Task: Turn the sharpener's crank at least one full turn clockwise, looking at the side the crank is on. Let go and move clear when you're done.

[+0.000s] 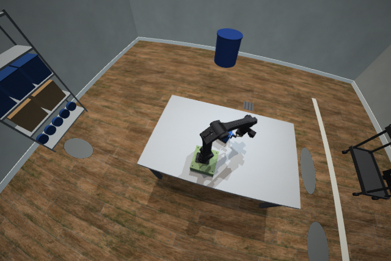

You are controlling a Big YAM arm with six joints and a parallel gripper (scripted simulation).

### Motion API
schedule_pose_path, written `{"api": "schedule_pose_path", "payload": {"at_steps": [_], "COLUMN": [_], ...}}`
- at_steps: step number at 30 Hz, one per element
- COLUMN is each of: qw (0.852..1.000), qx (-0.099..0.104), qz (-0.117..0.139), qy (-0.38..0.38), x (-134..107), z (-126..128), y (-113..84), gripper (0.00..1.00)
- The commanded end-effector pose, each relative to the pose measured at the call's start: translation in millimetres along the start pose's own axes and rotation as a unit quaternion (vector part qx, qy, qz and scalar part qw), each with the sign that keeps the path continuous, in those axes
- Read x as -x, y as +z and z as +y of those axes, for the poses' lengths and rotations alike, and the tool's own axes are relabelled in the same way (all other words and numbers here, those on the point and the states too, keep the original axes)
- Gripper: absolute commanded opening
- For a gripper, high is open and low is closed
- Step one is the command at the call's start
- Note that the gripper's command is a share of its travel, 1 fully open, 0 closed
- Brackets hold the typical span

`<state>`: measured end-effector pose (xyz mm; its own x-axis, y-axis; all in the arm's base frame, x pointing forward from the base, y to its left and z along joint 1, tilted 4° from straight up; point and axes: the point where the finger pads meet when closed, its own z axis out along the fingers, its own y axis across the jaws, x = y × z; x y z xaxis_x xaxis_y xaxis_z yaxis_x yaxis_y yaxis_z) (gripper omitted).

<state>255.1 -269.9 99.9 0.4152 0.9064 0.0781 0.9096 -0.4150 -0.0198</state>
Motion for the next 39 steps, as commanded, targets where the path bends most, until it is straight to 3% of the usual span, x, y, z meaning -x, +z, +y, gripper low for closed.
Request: {"api": "schedule_pose_path", "payload": {"at_steps": [1,10,11,12,25,26,27,28,29,30,31,32,33,39], "qw": [1.0,1.0,1.0,1.0,1.0,1.0,1.0,1.0,1.0,1.0,1.0,1.0,1.0,1.0], "qx": [-0.003,-0.003,-0.002,0.012,0.012,-0.001,0.012,0.012,-0.002,-0.002,0.012,0.012,-0.001,0.0], "qz": [-0.001,-0.001,-0.001,-0.006,-0.006,-0.002,-0.006,-0.006,-0.001,-0.001,-0.006,-0.006,-0.002,-0.002], "qy": [0.017,0.016,0.015,0.004,0.004,0.012,0.004,0.004,0.012,0.011,0.004,0.004,0.011,0.008], "x": [8,10,10,9,10,11,10,10,11,11,10,10,11,9], "z": [0,-1,-1,10,10,-1,10,10,-1,-1,10,10,-1,0], "y": [14.9,33.3,32.7,18.5,19.0,32.9,19.1,19.1,33.2,33.3,19.3,19.3,33.0,32.4], "gripper": [0.51,0.51,0.51,0.51,0.51,0.51,0.51,0.51,0.51,0.51,0.51,0.51,0.51,0.51]}}
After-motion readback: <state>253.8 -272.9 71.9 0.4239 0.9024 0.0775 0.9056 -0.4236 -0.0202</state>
